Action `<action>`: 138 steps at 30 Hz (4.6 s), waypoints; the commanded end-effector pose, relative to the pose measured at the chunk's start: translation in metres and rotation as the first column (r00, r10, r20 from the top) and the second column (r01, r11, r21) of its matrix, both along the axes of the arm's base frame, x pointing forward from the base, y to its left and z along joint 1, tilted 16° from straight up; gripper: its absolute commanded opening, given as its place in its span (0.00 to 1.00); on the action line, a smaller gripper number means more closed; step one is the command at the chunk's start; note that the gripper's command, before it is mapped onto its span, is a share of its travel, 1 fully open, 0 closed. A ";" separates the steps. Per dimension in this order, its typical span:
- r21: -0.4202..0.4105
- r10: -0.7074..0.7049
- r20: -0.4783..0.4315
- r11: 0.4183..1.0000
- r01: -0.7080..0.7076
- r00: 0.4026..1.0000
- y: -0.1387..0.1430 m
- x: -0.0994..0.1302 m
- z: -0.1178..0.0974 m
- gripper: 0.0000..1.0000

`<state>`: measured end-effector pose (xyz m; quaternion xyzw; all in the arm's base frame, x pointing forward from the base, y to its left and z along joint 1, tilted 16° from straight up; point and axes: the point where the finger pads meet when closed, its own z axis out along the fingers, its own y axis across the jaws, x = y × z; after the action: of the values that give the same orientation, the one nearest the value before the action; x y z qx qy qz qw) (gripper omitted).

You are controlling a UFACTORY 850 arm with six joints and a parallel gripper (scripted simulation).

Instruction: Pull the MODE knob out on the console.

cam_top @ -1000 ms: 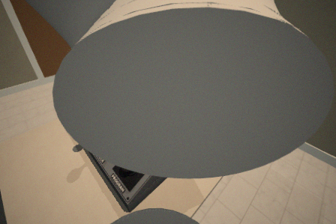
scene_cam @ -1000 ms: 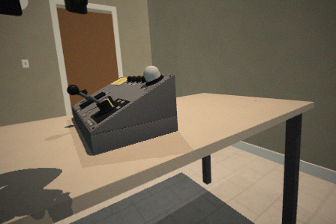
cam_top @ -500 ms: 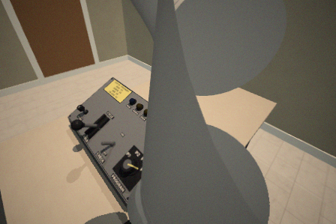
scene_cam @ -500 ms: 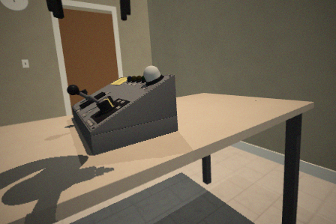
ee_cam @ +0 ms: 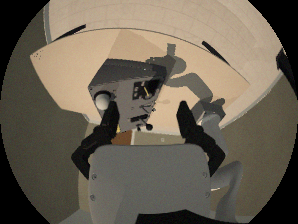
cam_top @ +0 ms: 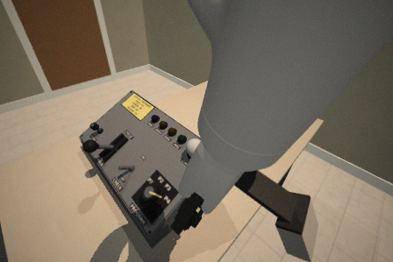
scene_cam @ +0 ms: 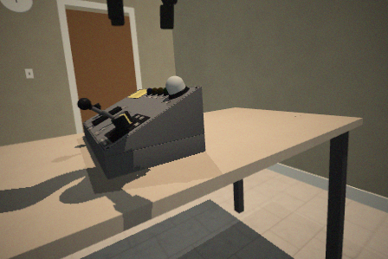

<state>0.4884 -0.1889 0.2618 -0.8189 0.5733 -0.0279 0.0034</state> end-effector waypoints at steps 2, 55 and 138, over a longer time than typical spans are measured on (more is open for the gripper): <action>0.013 0.220 -0.010 0.975 -0.220 0.975 0.026 0.027 -0.001 1.00; 0.045 0.854 -0.401 0.381 -0.924 0.332 0.255 0.017 -0.078 1.00; -0.784 0.868 -0.397 -0.153 -0.601 0.297 0.400 -0.140 -0.144 1.00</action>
<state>0.3585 0.1967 0.1211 -0.8588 -0.1075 -0.3681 -0.3396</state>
